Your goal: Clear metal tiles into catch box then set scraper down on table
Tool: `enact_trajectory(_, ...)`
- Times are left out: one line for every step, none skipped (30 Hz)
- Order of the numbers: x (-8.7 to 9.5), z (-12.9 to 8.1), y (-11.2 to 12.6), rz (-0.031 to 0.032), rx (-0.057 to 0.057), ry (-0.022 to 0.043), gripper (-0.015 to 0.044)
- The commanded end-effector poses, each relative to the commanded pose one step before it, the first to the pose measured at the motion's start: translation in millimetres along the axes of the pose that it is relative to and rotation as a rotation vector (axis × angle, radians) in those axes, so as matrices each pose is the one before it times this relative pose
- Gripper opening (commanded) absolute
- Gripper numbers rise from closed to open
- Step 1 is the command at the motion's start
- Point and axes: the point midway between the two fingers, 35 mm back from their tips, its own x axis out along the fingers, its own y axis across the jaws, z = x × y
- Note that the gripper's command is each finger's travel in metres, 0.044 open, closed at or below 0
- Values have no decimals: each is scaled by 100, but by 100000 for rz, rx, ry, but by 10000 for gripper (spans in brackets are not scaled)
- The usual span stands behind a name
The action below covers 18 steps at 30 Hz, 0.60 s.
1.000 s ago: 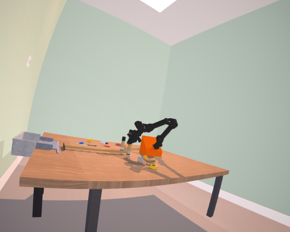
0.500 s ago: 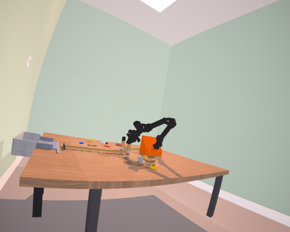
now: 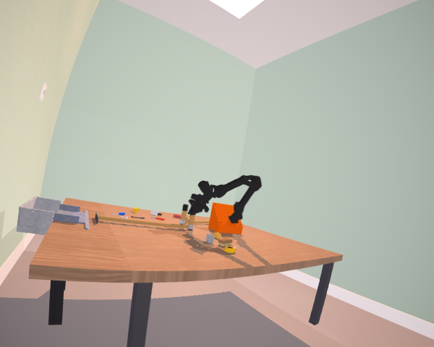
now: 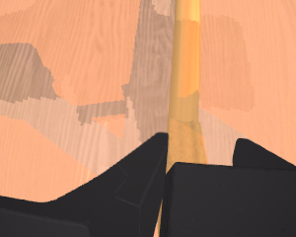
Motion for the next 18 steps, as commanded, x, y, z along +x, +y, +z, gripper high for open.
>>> enact_trajectory(-168, 71, -593, -706, 325, -664, 0)
enact_trajectory(-3, -10, -117, -56, 75, 36, 0)
enact_trajectory(14, 22, -6, -2, 3, -2, 0)
enact_trajectory(29, 43, -12, -5, 6, -5, 0)
enact_trajectory(43, 65, -17, -7, 9, -7, 0)
enact_trajectory(58, 86, -22, -9, 12, -9, 0)
enact_trajectory(73, 108, -27, -11, 15, -12, 0)
enact_trajectory(87, 126, -31, -13, 18, -14, 0)
enact_trajectory(93, 133, -32, -14, 19, -15, 0)
enact_trajectory(94, 133, -32, -14, 20, -15, 0)
enact_trajectory(95, 133, -31, -14, 20, -15, 0)
enact_trajectory(95, 132, -31, -14, 20, -16, 0)
enact_trajectory(96, 132, -30, -14, 20, -16, 0)
enact_trajectory(97, 131, -30, -13, 20, -16, 0)
enact_trajectory(97, 130, -28, -13, 20, -16, 0)
enact_trajectory(98, 130, -25, -13, 20, -16, 0)
enact_trajectory(99, 129, -23, -13, 20, -16, 0)
enact_trajectory(99, 128, -21, -13, 20, -16, 0)
